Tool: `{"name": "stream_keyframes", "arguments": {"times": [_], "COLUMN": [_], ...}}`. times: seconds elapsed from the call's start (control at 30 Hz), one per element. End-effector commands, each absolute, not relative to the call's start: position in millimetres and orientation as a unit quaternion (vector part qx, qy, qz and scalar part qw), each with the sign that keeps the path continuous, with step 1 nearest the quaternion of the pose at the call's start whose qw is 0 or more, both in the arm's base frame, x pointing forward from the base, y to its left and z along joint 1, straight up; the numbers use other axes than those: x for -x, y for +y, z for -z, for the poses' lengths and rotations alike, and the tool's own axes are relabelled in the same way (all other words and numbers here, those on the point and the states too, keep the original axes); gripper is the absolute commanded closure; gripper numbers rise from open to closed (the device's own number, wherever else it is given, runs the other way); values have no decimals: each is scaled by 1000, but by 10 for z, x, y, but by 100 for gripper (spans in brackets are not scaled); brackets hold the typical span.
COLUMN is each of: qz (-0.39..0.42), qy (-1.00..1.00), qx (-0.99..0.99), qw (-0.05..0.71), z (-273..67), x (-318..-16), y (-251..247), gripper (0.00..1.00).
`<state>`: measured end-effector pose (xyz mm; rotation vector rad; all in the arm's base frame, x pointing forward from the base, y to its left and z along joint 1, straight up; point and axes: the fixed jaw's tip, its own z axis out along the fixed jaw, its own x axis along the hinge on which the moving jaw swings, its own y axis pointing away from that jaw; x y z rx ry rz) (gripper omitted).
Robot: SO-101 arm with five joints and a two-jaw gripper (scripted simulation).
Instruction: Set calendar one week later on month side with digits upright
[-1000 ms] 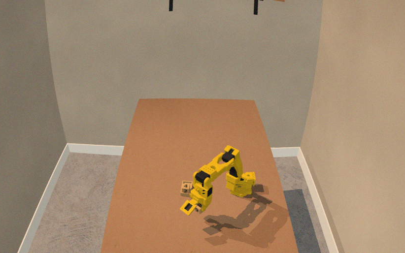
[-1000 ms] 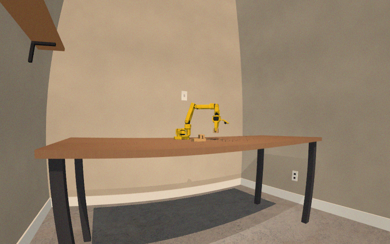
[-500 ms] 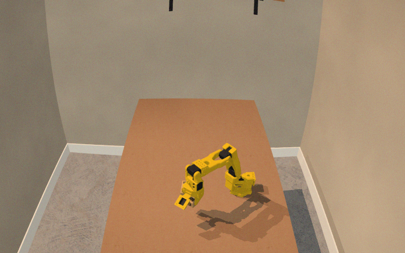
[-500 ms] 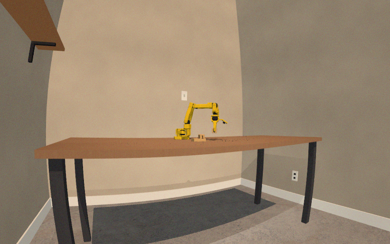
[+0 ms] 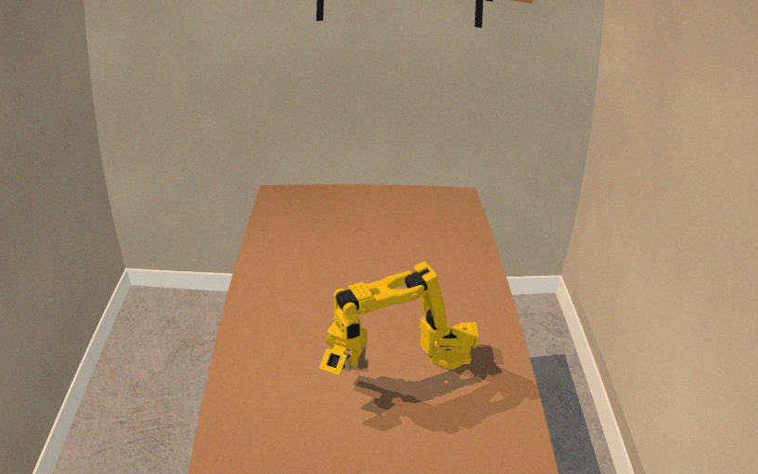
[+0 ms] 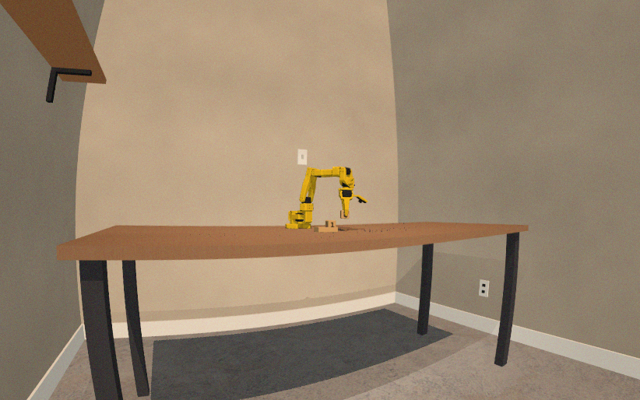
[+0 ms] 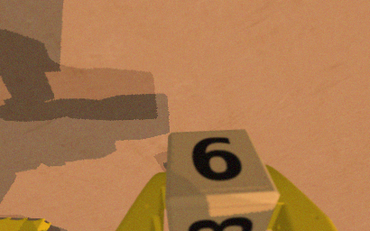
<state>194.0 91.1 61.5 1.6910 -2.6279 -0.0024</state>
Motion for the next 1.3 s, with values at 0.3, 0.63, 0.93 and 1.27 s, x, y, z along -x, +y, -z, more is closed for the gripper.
{"name": "stream_keyframes", "arguments": {"times": [0.3,0.63,0.93,1.27], "qz": [-14,-20,-25,-27], "qy": [-771,-718,-654,-598], "qx": [-636,-696,-756,-801], "qw": [-24,-19,-13,-7], "z": [-704,-693,-682,-672], "x": [-2112,-2109,-2022,-1891], "y": [345,-72,-514,-853], "gripper": [100,100,100,100]}}
